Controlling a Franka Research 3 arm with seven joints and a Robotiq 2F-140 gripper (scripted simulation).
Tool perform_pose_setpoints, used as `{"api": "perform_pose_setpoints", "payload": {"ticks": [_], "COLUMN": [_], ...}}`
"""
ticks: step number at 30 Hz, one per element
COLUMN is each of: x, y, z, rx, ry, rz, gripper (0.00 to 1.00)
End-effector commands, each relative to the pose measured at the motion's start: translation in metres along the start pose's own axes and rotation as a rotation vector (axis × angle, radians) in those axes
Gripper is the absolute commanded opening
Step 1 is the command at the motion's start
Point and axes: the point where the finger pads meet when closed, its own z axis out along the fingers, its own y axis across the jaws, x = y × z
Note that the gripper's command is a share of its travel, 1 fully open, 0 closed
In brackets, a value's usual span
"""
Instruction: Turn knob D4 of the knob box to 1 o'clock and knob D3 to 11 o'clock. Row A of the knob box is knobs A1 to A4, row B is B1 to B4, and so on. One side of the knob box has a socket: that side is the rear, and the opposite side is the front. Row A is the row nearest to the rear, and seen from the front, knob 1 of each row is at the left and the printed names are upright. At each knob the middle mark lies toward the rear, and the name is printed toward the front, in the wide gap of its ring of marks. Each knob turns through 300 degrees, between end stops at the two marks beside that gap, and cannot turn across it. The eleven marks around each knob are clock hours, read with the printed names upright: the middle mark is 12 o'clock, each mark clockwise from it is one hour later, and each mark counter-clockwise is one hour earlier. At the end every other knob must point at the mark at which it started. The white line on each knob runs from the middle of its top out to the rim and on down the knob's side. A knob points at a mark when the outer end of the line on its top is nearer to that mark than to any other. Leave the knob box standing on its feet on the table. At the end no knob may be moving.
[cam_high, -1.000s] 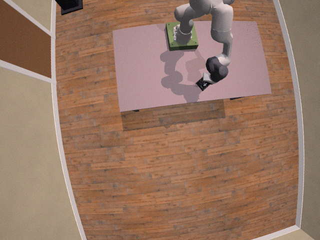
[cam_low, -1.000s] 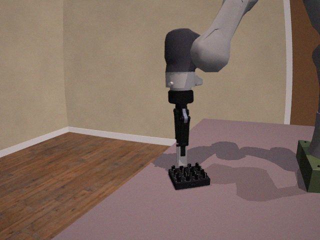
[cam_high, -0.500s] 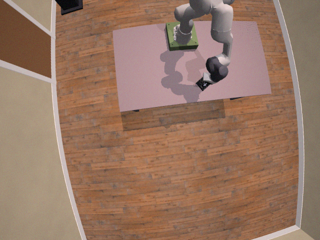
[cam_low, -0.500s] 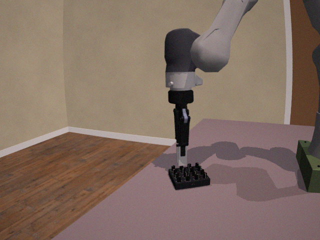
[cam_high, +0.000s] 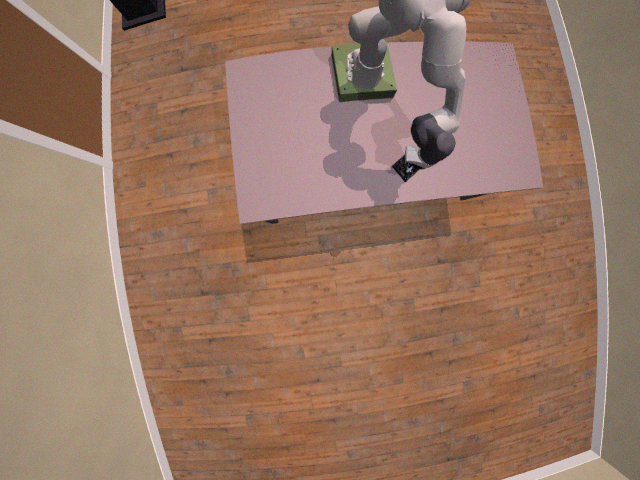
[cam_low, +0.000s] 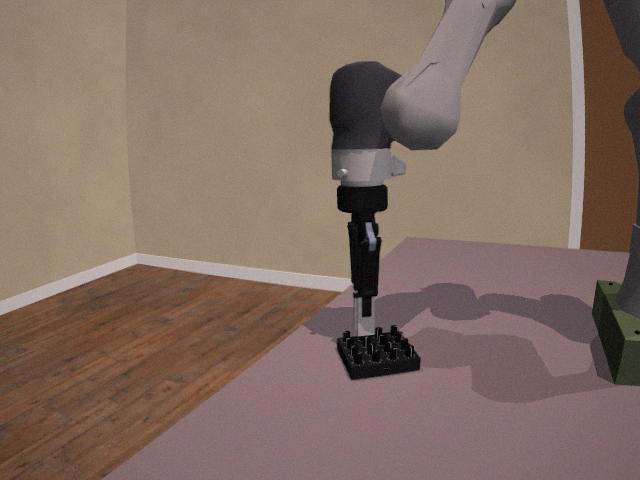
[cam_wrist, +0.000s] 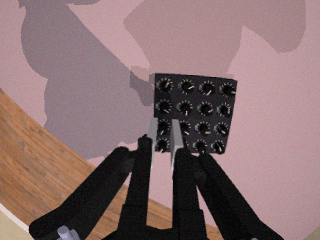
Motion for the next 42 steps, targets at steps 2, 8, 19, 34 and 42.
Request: {"api": "perform_pose_setpoints", "payload": {"ticks": [2,8,19,34,42], "x": [-0.002,-0.002,-0.002,-0.002,-0.002], "y": [-0.0007,-0.0007,-0.0007,-0.0007,-0.0007], "z": [0.0032,0.0053,0.0061,0.0061,0.0061], "rx": [0.003,0.003,0.003,0.003,0.003], "ry": [-0.006,-0.006,-0.006,-0.006,-0.006], "rz": [0.003,0.003,0.003,0.003,0.003], "gripper": [0.12,0.12,0.12,0.12,0.12]}}
